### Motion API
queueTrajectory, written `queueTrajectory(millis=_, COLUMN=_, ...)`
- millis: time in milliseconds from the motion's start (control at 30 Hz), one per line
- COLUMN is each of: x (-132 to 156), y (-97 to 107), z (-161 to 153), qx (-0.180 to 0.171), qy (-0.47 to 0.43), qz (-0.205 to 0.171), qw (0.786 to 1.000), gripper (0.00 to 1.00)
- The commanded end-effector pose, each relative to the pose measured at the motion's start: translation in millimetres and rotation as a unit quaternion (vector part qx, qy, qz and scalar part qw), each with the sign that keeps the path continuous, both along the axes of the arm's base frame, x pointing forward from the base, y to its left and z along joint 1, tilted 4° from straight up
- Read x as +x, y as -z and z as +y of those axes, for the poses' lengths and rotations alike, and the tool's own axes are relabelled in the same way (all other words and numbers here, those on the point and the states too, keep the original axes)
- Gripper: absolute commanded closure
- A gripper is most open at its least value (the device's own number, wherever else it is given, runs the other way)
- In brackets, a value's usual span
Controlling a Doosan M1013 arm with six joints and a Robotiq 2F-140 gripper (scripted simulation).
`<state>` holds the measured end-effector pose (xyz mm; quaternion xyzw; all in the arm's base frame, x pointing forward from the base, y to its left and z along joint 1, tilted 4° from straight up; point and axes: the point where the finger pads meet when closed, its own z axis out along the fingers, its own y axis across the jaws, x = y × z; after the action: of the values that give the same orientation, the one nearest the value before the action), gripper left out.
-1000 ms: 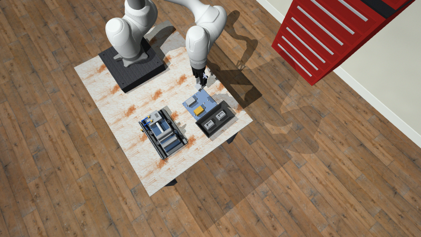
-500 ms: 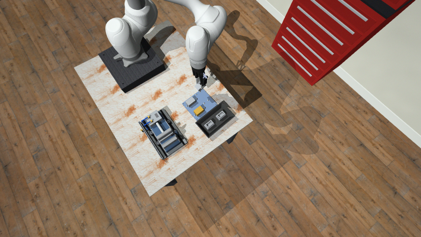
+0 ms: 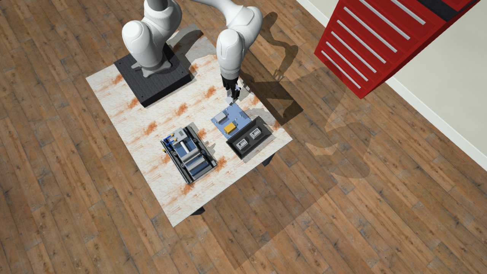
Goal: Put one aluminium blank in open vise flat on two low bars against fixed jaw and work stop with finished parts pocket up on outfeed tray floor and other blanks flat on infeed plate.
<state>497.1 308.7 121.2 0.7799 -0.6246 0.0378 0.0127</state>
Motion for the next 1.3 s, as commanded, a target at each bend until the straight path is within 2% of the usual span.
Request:
queueTrajectory(millis=0, x=-0.5, y=0.4, z=-0.4, qx=-0.005, qy=0.0, qz=0.0, qw=1.0, gripper=1.0)
queueTrajectory(millis=500, x=-3.9, y=3.9, z=-1.8, qx=-0.075, qy=0.001, qz=-0.006, qw=0.997, gripper=1.0)
queueTrajectory(millis=567, x=-3.9, y=3.9, z=-1.8, qx=-0.075, qy=0.001, qz=-0.006, qw=0.997, gripper=1.0)
queueTrajectory(millis=967, x=-1.8, y=1.9, z=-1.5, qx=-0.138, qy=0.004, qz=-0.025, qw=0.99, gripper=1.0)
queueTrajectory(millis=1267, x=0.1, y=-0.1, z=-0.6, qx=-0.16, qy=0.005, qz=-0.036, qw=0.986, gripper=1.0)
